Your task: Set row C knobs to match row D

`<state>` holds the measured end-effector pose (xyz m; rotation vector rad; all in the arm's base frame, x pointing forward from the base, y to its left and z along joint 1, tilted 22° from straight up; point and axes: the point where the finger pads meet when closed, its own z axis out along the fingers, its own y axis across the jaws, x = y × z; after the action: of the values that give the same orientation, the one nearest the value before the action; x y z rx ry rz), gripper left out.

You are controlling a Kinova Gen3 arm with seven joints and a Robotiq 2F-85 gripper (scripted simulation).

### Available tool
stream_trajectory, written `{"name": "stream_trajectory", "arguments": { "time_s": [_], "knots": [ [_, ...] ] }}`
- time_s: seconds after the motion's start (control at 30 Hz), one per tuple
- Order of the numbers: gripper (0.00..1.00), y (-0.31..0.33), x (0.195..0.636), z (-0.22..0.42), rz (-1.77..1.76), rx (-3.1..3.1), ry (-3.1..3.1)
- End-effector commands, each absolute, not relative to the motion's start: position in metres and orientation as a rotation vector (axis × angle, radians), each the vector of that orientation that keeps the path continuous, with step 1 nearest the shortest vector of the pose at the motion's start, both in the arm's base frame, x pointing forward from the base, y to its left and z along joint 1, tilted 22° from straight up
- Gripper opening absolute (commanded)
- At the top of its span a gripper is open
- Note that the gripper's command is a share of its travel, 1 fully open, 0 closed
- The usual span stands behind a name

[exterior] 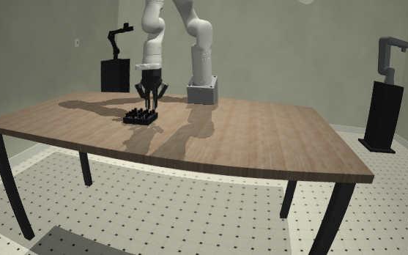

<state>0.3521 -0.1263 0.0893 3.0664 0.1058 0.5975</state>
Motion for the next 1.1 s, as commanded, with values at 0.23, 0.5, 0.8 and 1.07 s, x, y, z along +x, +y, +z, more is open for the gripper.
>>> {"name": "stream_trajectory", "arguments": {
  "time_s": [0.23,0.5,0.8,1.07],
  "knots": [
    [0.19,-0.1285,0.3532,0.0896,0.599,3.058,0.108],
    [0.19,-0.1286,0.3533,0.0897,0.599,3.058,0.108],
    [0.19,-0.1288,0.3552,0.0911,0.604,3.057,0.109],
    [0.19,-0.1282,0.3551,0.0911,0.604,3.06,0.109]
  ]
}}
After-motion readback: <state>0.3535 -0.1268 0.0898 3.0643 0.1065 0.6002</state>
